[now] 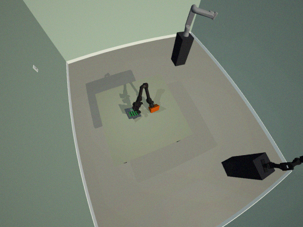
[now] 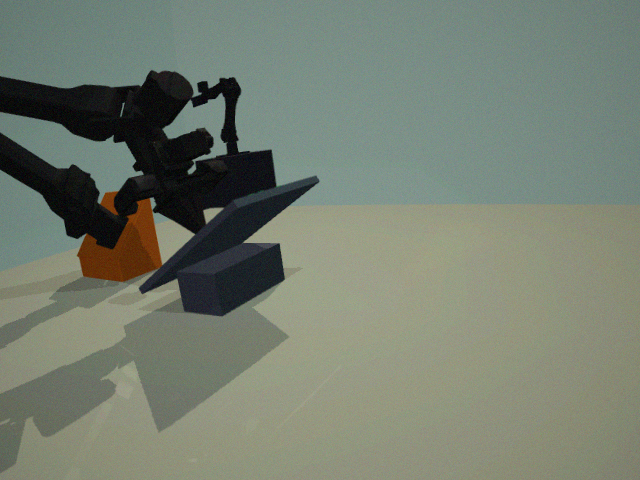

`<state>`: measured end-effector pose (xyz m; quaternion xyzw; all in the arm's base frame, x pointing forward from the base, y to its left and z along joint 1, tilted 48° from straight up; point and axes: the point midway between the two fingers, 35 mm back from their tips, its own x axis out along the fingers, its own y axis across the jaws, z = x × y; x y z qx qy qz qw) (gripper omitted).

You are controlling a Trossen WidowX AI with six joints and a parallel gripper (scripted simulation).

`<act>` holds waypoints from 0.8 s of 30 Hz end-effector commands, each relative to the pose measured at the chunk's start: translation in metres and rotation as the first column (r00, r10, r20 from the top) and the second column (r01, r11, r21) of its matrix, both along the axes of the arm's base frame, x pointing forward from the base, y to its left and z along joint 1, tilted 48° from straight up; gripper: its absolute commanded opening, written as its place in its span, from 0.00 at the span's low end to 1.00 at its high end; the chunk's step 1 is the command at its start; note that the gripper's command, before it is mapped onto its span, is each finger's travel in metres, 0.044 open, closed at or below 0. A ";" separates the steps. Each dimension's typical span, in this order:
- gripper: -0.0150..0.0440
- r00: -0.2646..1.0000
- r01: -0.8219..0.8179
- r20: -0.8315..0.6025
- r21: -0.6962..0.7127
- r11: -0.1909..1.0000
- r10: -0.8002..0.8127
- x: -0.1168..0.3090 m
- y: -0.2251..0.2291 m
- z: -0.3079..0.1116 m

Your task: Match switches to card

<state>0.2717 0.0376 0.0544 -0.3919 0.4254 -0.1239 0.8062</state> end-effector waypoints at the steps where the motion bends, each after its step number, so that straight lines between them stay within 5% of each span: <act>1: 0.25 1.000 -0.003 -0.007 -0.002 1.000 0.003 0.000 -0.001 -0.002; 24: 0.25 1.000 -0.003 -0.007 -0.002 1.000 0.003 0.002 -0.002 -0.003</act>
